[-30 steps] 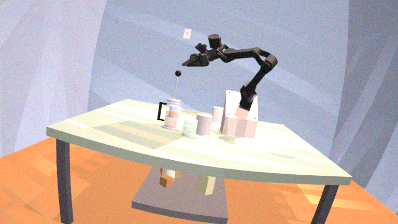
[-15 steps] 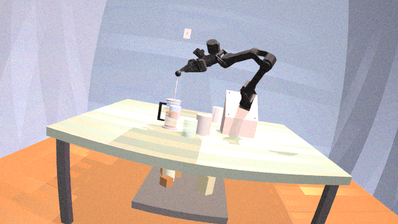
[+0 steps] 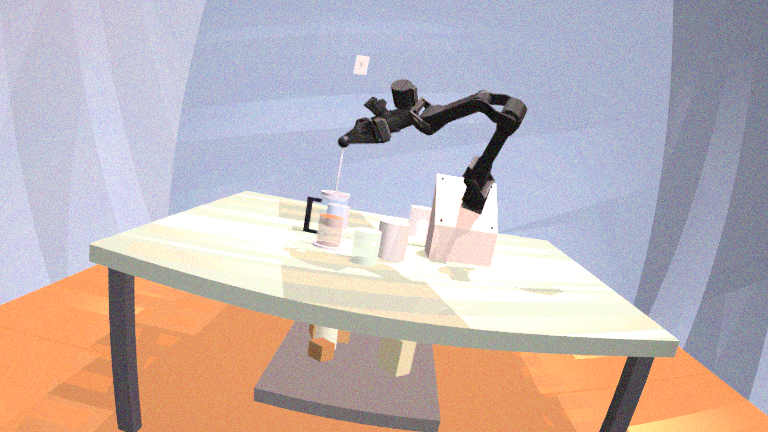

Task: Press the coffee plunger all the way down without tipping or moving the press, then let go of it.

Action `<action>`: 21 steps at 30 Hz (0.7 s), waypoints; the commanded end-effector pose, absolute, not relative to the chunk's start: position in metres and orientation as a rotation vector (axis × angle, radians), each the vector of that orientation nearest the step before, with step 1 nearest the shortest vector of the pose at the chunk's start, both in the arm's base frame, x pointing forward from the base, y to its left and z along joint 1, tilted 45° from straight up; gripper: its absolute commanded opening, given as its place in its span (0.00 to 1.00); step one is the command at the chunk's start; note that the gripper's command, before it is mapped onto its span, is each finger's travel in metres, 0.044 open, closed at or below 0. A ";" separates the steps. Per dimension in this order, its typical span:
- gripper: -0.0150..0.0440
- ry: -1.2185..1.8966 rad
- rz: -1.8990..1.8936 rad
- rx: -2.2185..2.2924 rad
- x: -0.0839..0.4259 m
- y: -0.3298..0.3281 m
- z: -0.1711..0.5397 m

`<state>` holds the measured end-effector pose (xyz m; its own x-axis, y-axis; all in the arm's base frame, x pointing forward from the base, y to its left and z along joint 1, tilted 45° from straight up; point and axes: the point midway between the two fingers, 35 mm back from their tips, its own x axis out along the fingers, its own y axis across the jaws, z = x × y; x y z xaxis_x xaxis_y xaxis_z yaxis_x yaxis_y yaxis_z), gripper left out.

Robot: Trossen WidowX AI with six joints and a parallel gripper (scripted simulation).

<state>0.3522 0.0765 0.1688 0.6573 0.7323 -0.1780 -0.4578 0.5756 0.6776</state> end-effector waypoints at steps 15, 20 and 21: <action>0.48 0.470 0.723 0.639 0.357 0.078 0.169; 0.47 0.470 0.723 0.639 0.357 0.078 0.169; 0.47 0.470 0.723 0.639 0.357 0.078 0.169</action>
<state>0.3557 0.0790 0.1686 0.6593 0.7308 -0.1768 -0.4571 0.5762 0.6775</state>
